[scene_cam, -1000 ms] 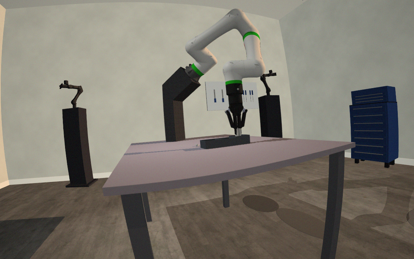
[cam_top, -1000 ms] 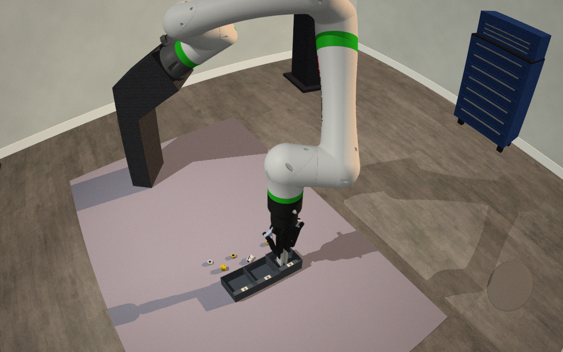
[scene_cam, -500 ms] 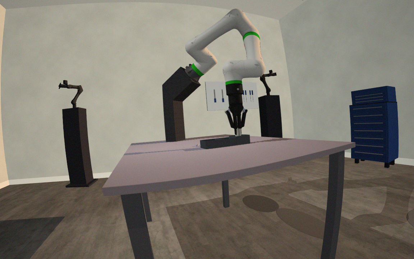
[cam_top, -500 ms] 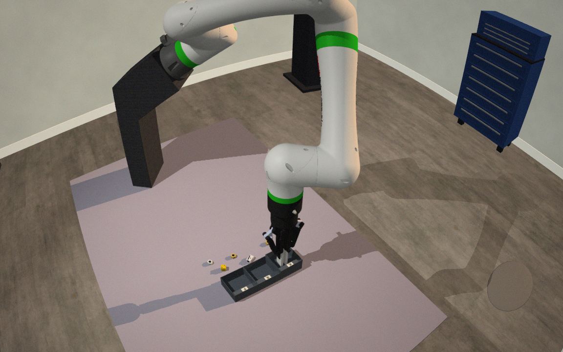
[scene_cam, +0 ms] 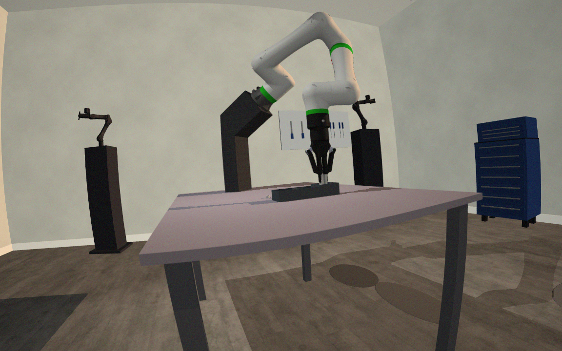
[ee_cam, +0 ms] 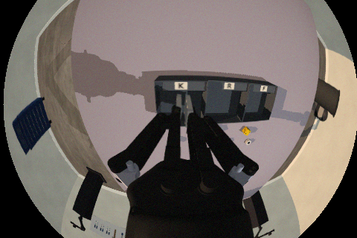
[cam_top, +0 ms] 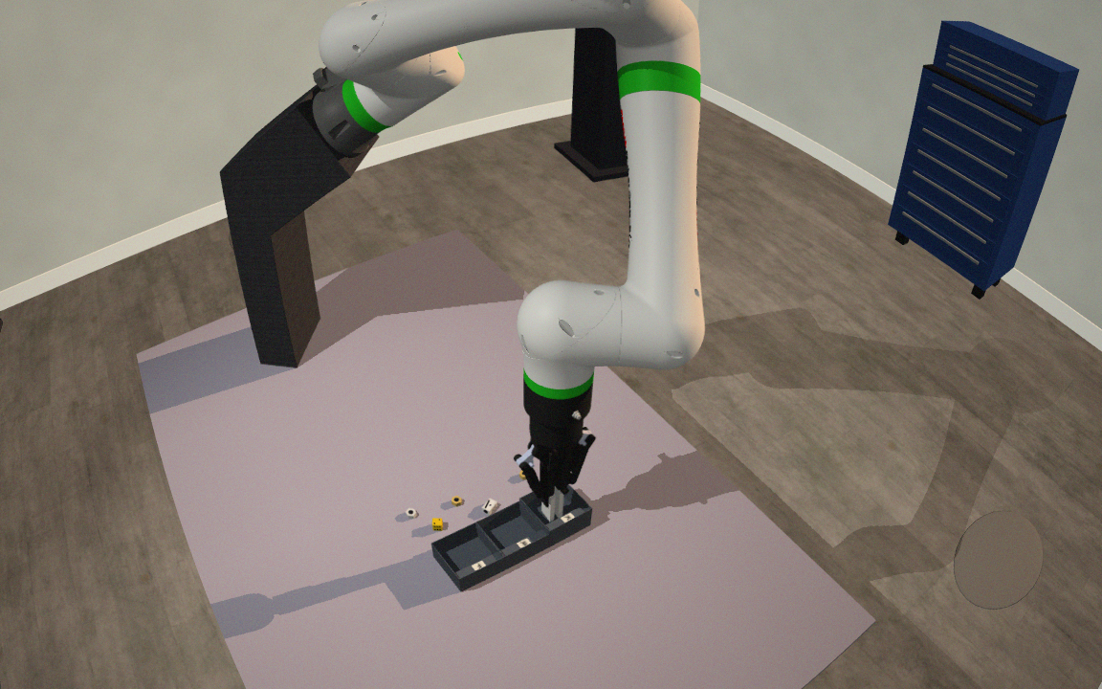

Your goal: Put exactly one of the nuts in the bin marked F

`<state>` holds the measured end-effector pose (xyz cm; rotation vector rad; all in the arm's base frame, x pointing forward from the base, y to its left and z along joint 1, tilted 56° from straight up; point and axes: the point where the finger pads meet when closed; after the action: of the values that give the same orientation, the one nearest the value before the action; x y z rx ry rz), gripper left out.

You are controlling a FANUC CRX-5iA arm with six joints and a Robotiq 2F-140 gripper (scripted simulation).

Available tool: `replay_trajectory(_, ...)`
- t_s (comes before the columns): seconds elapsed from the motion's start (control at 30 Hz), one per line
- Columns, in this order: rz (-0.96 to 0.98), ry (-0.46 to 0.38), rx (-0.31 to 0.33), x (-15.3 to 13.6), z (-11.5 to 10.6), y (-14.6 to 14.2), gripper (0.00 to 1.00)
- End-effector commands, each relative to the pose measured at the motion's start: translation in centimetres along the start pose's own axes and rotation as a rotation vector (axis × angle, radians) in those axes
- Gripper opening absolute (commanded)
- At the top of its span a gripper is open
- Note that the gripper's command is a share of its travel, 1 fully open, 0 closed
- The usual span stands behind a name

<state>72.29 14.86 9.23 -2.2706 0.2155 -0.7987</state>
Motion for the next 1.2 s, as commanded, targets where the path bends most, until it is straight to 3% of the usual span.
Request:
replay_trajectory(0.0, 0.0, 0.0, 0.0, 0.0, 0.0, 0.0, 0.05)
replay_trajectory(0.4, 0.0, 0.0, 0.0, 0.0, 0.0, 0.0, 0.05)
replay_trajectory(1.17, 0.0, 0.0, 0.0, 0.0, -2.8, 0.0, 0.05)
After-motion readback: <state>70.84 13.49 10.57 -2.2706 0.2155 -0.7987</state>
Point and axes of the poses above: the point where the finger pads meet when closed, its own z axis out along the fingers, its own y axis across the jaws, x = y × z
